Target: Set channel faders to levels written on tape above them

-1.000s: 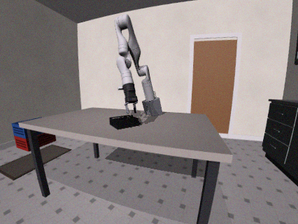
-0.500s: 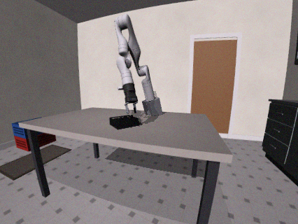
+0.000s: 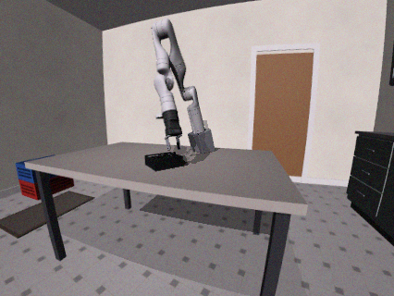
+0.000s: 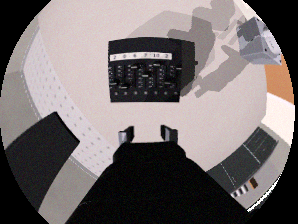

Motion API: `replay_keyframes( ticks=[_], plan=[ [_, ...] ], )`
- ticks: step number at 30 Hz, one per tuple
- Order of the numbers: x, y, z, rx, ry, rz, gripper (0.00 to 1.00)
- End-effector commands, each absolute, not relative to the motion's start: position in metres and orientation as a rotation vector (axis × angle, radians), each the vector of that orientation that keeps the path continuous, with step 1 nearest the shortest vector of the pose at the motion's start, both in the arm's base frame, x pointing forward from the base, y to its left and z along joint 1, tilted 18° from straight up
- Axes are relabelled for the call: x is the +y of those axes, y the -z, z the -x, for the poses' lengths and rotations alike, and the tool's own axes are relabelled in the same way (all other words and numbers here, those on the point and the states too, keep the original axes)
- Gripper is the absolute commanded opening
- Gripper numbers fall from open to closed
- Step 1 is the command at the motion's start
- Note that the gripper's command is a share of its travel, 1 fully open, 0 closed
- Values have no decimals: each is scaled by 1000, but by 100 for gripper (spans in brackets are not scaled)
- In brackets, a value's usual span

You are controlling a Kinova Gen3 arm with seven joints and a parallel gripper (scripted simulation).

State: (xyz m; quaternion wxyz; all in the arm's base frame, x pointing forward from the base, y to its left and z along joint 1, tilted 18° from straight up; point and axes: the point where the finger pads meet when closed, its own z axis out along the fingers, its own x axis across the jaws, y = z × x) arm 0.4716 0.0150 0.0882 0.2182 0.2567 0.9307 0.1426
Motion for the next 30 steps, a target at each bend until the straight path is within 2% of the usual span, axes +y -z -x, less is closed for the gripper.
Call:
replay_keyframes(
  ticks=[1, 19, 30],
  plan=[
    [15, -89, -472, 2575, -396, -710, 100],
    [13, -90, -473, 2566, -394, -733, 100],
    [-7, -99, -478, 2454, -382, -993, 100]
  ],
)
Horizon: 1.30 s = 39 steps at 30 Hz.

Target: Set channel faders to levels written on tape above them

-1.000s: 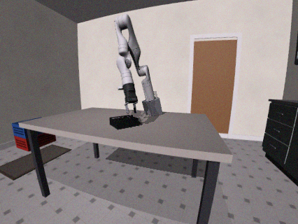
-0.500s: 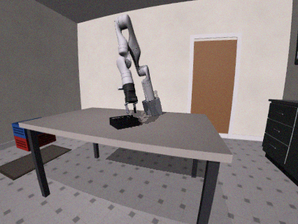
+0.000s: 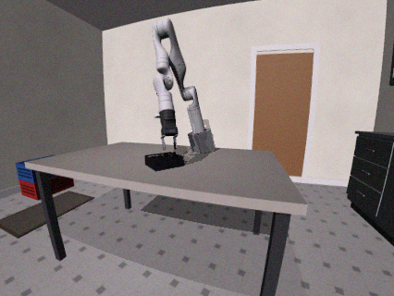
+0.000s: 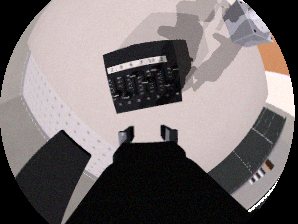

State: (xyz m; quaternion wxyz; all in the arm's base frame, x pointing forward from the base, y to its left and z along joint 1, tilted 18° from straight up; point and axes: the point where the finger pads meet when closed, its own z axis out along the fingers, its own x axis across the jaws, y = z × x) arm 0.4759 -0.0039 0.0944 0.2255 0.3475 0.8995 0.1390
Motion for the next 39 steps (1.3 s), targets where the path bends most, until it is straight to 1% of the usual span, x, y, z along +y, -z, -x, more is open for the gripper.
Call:
replay_keyframes(
  ticks=[1, 12, 14, 21, 29, 31, 39],
  plan=[
    [-10, -101, -479, 2429, -380, -1043, 100],
    [-61, -125, -474, 1929, -384, -1776, 100],
    [-61, -125, -474, 1929, -384, -1776, 100],
    [-84, -139, -453, 1404, -406, -2262, 100],
    [-86, -148, -424, 751, -421, -2666, 100],
    [-86, -148, -424, 751, -421, -2666, 100],
    [-73, -153, -403, 246, -407, -2872, 100]
  ],
)
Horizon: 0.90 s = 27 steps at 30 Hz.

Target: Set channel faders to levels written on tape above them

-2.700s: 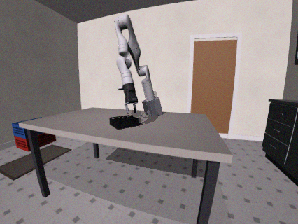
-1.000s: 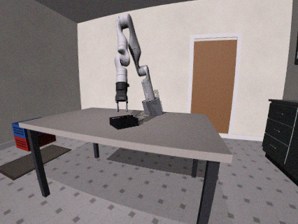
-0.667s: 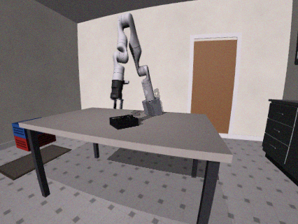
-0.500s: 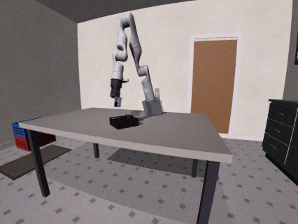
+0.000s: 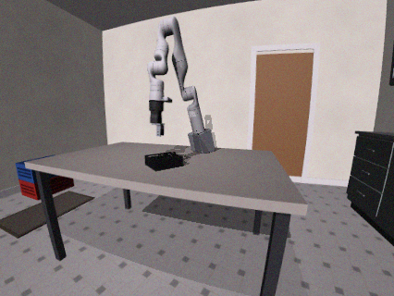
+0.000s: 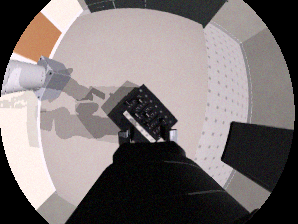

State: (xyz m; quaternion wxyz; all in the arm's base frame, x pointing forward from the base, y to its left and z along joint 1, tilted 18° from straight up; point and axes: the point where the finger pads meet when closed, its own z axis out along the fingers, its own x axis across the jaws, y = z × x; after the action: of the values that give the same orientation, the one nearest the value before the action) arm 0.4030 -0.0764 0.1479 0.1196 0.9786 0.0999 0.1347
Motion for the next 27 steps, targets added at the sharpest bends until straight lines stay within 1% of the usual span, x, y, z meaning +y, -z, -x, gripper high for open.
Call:
replay_keyframes(
  ticks=[1, 7, 27],
  plan=[
    [-71, -154, -402, 202, -405, -2887, 100],
    [-64, -156, -395, 32, -393, -2937, 100],
    [-63, -157, -394, -7, -389, -2947, 100]
  ],
)
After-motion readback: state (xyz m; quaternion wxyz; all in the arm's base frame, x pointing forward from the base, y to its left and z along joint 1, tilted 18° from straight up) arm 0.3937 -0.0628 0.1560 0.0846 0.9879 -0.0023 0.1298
